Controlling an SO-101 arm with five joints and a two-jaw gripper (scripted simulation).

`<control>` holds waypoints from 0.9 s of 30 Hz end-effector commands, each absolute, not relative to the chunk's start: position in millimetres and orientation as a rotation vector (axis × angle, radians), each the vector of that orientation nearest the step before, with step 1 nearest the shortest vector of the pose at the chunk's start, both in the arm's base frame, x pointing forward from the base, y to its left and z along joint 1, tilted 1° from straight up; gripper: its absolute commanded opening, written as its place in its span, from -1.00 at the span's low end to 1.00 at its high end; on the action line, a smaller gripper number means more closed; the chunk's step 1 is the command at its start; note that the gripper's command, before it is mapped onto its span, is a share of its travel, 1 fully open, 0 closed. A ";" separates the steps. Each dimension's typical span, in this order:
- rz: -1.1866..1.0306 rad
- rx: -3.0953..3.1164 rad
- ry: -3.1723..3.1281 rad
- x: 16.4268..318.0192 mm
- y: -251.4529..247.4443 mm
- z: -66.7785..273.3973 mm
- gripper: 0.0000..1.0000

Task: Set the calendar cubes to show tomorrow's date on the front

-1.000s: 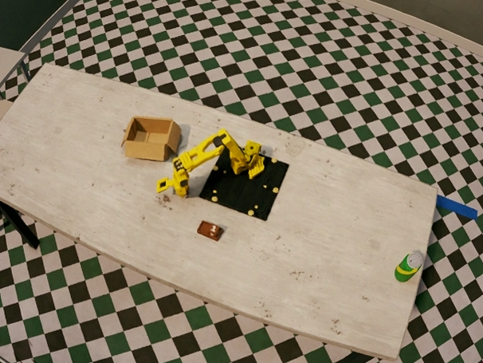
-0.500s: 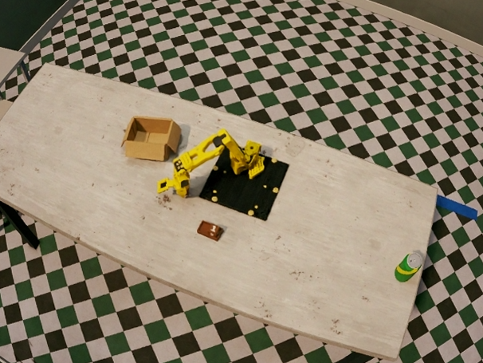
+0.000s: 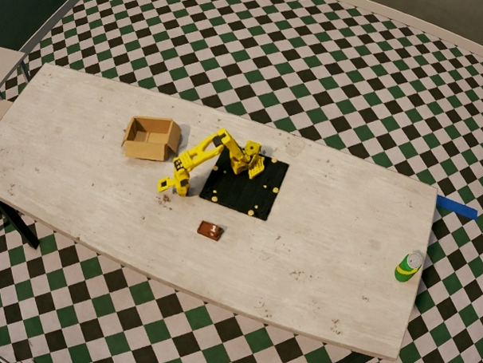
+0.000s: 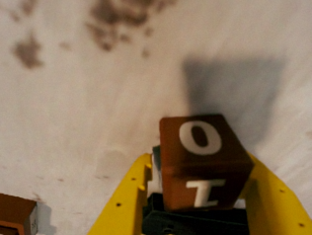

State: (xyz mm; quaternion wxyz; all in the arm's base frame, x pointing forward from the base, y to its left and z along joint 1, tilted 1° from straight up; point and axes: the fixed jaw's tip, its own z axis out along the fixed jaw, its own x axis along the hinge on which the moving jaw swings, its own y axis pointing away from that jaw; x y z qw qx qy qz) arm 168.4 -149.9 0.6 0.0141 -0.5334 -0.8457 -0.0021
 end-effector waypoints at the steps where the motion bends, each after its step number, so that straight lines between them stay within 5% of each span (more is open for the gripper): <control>1: -0.008 -1.663 -2.635 165.8 -150.5 0.6 -0.58; 27: -0.009 -1.663 -2.635 165.1 -150.8 0.6 -0.78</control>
